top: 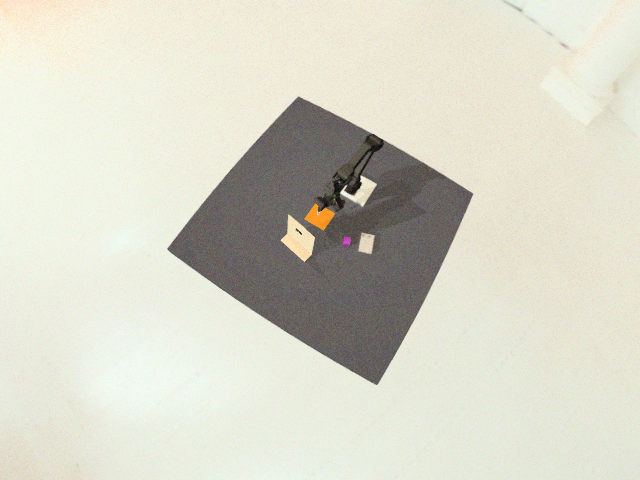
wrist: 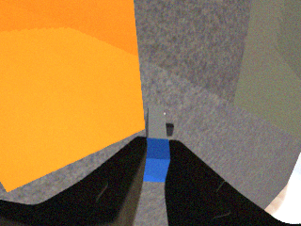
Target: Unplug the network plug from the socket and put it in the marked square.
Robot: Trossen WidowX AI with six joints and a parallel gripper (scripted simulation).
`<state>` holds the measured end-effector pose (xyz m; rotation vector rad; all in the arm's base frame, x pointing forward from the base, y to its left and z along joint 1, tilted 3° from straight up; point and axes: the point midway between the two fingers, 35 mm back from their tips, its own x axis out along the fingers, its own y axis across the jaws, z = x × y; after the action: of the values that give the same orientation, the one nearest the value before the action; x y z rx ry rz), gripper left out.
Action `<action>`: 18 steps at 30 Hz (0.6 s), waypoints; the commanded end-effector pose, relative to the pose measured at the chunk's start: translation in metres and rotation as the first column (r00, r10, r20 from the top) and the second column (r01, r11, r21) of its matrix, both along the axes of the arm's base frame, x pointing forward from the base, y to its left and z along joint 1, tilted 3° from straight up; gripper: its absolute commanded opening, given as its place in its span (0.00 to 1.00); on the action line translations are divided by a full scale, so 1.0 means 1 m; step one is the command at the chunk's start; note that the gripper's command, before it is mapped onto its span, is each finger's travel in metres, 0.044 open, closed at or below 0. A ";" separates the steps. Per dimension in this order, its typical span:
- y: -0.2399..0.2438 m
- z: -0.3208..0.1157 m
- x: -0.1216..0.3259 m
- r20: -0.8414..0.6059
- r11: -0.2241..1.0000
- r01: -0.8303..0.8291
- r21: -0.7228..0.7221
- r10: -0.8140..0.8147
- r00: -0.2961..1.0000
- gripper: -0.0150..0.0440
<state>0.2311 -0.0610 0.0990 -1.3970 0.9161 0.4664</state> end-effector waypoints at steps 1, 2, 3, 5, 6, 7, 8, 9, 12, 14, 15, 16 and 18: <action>0.002 0.001 -0.009 -0.029 0.999 0.011 0.043 -0.010 1.000 0.25; 0.002 0.001 -0.010 -0.031 0.999 0.011 0.045 -0.010 0.999 0.25; 0.002 0.001 -0.010 -0.031 0.999 0.011 0.045 -0.010 0.999 0.25; 0.002 0.000 -0.010 -0.031 0.999 0.011 0.045 -0.010 0.999 0.25; 0.002 -0.001 -0.010 -0.031 0.999 0.011 0.045 -0.010 0.999 0.25; 0.002 -0.003 -0.009 -0.031 0.999 0.011 0.045 -0.010 0.999 0.25; 0.001 -0.004 -0.009 -0.031 0.999 0.011 0.045 -0.010 0.999 0.25; 0.001 -0.005 -0.009 -0.031 0.999 0.011 0.045 -0.010 0.999 0.25; 0.001 -0.010 -0.008 -0.031 0.999 0.011 0.045 -0.010 0.999 0.25; 0.001 -0.013 -0.008 -0.031 0.999 0.012 0.045 -0.010 0.999 0.25; 0.001 -0.014 -0.008 -0.031 0.999 0.012 0.045 -0.010 0.999 0.25; 0.001 -0.015 -0.008 -0.031 0.999 0.012 0.045 -0.010 0.999 0.25; 0.000 -0.018 -0.008 -0.031 0.999 0.012 0.045 -0.010 0.999 0.25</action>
<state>0.2239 -0.0610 0.0884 -1.3552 0.9261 0.4884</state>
